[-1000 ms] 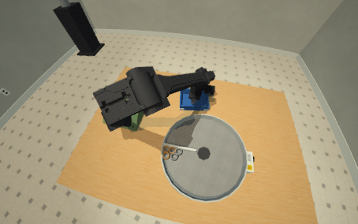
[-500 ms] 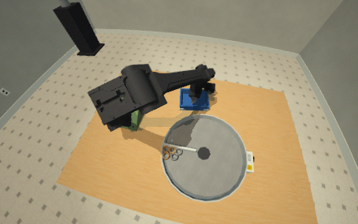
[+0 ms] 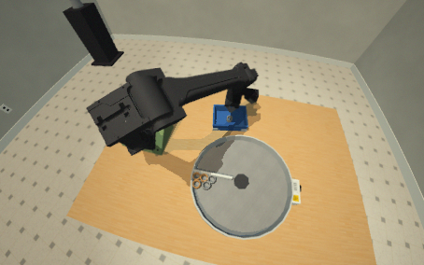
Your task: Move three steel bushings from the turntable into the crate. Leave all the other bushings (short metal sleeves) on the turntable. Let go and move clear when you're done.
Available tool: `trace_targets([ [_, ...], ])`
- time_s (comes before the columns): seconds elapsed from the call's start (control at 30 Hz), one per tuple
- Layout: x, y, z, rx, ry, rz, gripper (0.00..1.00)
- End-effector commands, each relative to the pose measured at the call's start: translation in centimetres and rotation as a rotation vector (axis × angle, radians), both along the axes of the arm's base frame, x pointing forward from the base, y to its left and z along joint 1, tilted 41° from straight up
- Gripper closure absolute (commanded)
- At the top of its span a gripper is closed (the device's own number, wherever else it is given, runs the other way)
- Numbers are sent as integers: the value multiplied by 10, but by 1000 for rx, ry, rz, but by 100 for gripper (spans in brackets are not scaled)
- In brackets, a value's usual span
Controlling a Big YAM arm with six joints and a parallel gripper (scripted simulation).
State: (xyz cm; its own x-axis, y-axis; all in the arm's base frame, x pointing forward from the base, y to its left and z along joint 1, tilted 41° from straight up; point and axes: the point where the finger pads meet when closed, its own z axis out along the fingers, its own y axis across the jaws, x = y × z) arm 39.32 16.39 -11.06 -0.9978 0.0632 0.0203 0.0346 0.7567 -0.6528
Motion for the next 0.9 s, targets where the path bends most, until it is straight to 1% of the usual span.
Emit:
trace_targets([
  [0.0,20,31,25,32,-63,1,86],
  [0.03,19,32,26,31,-62,1,86],
  [0.07,17,30,21,21,-48,-1,86],
  [0.13,21,17,17,13,-39,-32,86],
  [0.17,17,14,18,7,-31,-34,86],
  [0.2,7,10,16,-4,-15,-29,86],
  [0.27,7,10,16,-4,-15,-29,86],
  [0.3,4,21,18,-1,-19,-4,86],
  [0.33,4,21,18,-1,-20,-3,86],
  [0.47,5,18,18,-1,-20,-12,86],
  [0.87,5,18,18,-1,-20,-12,86],
])
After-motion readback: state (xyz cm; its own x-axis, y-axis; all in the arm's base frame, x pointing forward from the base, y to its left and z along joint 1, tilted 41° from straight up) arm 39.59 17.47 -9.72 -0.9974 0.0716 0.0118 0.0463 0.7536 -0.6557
